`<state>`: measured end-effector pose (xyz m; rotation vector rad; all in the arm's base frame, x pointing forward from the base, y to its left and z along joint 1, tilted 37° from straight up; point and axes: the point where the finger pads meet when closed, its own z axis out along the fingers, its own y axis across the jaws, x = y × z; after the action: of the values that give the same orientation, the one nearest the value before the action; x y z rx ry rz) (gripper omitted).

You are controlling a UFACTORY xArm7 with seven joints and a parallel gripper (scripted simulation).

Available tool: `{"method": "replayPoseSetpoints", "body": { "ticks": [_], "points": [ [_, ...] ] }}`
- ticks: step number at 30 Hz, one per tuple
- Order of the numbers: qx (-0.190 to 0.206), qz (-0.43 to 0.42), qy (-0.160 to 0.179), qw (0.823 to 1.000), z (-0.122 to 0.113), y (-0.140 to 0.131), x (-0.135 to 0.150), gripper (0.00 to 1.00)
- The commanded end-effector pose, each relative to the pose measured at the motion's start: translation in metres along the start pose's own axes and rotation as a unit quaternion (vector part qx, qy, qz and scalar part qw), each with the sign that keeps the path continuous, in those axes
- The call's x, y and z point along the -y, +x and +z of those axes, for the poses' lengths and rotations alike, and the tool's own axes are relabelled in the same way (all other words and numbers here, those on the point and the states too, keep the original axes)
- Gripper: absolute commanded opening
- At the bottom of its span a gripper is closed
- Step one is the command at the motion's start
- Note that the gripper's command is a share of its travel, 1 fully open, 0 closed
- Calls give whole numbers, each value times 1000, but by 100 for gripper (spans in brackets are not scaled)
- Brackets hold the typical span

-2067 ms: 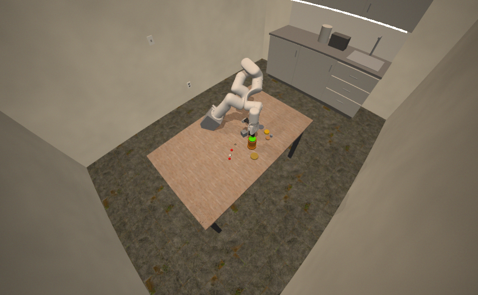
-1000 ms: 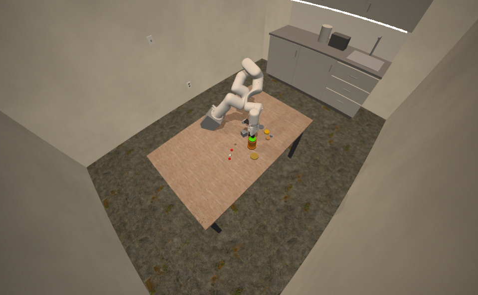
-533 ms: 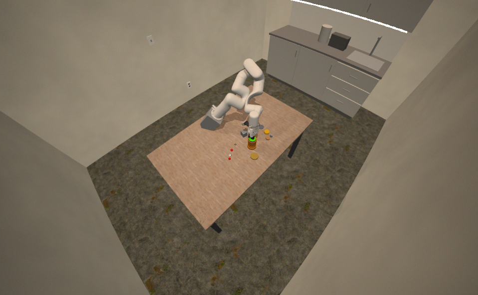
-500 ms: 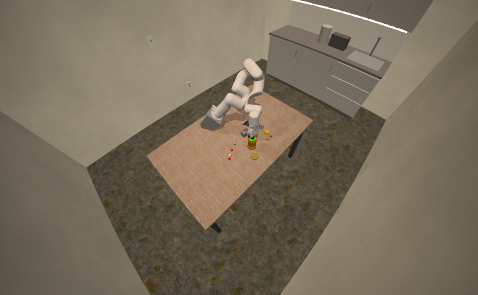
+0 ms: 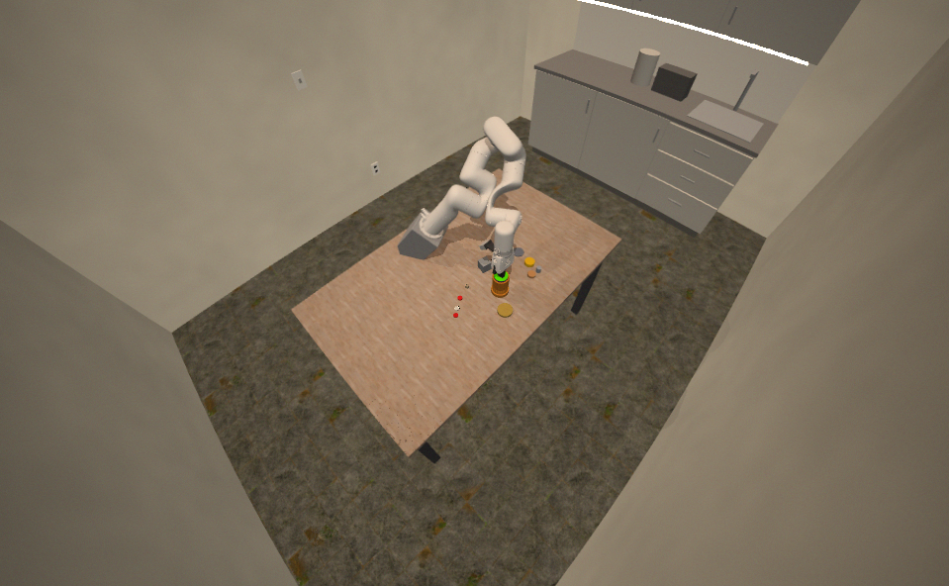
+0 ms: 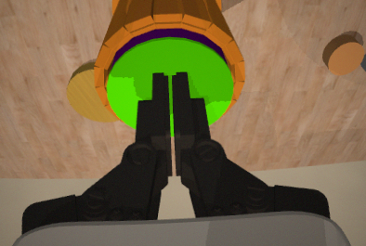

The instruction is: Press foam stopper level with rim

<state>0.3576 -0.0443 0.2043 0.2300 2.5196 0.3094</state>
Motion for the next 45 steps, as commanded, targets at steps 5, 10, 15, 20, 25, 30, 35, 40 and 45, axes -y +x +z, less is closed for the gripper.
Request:
{"method": "replayPoseSetpoints", "body": {
  "ticks": [5, 10, 15, 20, 25, 30, 35, 40, 45],
  "points": [
    [1, 0, 0, 1000, 2, -1, 0, 0],
    [1, 0, 0, 1000, 4, -1, 0, 0],
    [1, 0, 0, 1000, 7, -1, 0, 0],
    [1, 0, 0, 1000, 9, -1, 0, 0],
    [1, 0, 0, 1000, 11, -1, 0, 0],
    [1, 0, 0, 1000, 14, -1, 0, 0],
    [1, 0, 0, 1000, 17, -1, 0, 0],
    [1, 0, 0, 1000, 20, -1, 0, 0],
    [1, 0, 0, 1000, 21, -1, 0, 0]
  ]
}}
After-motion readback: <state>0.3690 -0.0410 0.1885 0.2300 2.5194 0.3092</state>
